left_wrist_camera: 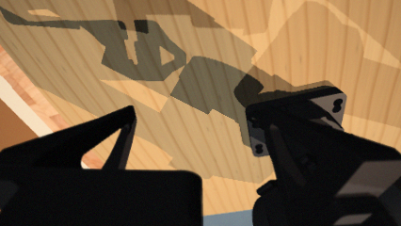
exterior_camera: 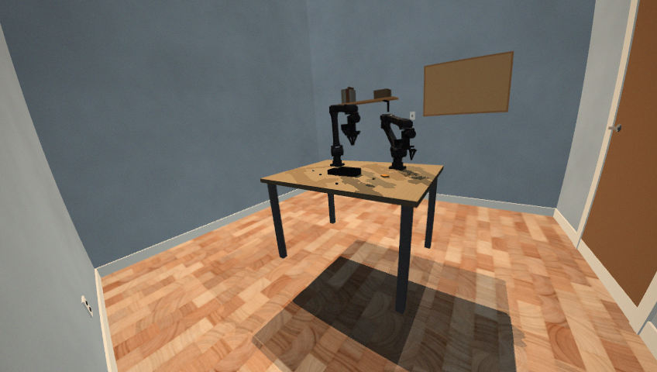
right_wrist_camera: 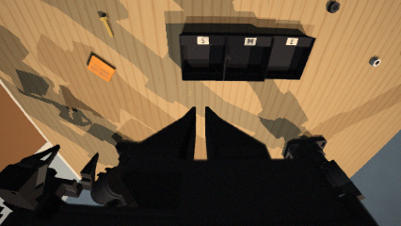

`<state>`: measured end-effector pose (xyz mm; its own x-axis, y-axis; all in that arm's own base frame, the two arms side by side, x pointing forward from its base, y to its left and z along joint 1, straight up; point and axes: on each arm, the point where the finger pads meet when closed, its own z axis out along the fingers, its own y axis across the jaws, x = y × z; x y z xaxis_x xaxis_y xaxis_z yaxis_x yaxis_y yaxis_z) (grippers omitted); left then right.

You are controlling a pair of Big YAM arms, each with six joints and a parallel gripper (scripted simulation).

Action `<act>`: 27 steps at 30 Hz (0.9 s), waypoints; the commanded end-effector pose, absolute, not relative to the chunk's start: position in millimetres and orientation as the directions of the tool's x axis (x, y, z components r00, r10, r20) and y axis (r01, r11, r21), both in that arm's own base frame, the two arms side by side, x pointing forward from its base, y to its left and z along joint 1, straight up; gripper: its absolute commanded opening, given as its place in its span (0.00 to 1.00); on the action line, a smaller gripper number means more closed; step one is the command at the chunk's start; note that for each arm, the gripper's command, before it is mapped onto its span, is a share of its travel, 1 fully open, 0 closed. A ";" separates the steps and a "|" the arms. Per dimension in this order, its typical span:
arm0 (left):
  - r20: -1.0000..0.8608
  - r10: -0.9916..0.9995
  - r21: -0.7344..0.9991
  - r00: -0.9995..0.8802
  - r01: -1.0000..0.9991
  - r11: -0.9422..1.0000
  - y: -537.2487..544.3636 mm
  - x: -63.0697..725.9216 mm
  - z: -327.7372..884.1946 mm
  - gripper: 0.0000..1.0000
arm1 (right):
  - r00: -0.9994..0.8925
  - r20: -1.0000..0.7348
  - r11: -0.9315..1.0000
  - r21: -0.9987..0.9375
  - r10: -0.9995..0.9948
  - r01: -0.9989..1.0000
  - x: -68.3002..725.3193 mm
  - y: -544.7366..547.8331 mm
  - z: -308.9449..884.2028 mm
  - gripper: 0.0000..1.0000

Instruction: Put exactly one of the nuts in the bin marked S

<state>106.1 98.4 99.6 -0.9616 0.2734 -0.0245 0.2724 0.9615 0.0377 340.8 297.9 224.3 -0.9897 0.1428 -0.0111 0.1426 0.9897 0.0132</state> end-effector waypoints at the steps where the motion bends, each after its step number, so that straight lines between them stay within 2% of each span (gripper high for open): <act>1: -0.028 0.261 0.043 -0.965 0.259 0.965 101.1 106.2 101.9 1.00 | -0.988 0.015 0.988 -0.019 0.156 0.156 339.3 293.7 214.7 0.09; 5: -0.028 0.261 0.043 -0.965 0.259 0.965 101.1 106.2 101.9 1.00 | -0.989 -0.024 0.989 0.028 0.146 0.145 345.7 301.5 234.2 0.09; 6: -0.028 0.261 0.043 -0.965 0.259 0.965 101.1 106.2 101.9 1.00 | -0.995 -0.027 0.995 0.026 0.096 0.096 345.2 285.7 226.5 0.30; 10: -0.028 0.261 0.043 -0.965 0.259 0.965 101.1 106.2 101.9 1.00 | -0.996 -0.031 0.996 0.021 -0.081 -0.081 351.5 257.7 210.0 0.30; 27: -0.028 0.261 0.043 -0.965 0.259 0.965 101.1 106.2 101.9 1.00 | -0.997 -0.001 0.997 0.003 -0.081 -0.081 376.5 150.7 136.2 0.30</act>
<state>106.1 98.4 99.6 -0.9616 0.2734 -0.0245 0.2724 0.9615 0.0377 364.0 167.7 146.3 -0.9989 -0.0460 0.0079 -0.0461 0.9989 -0.0061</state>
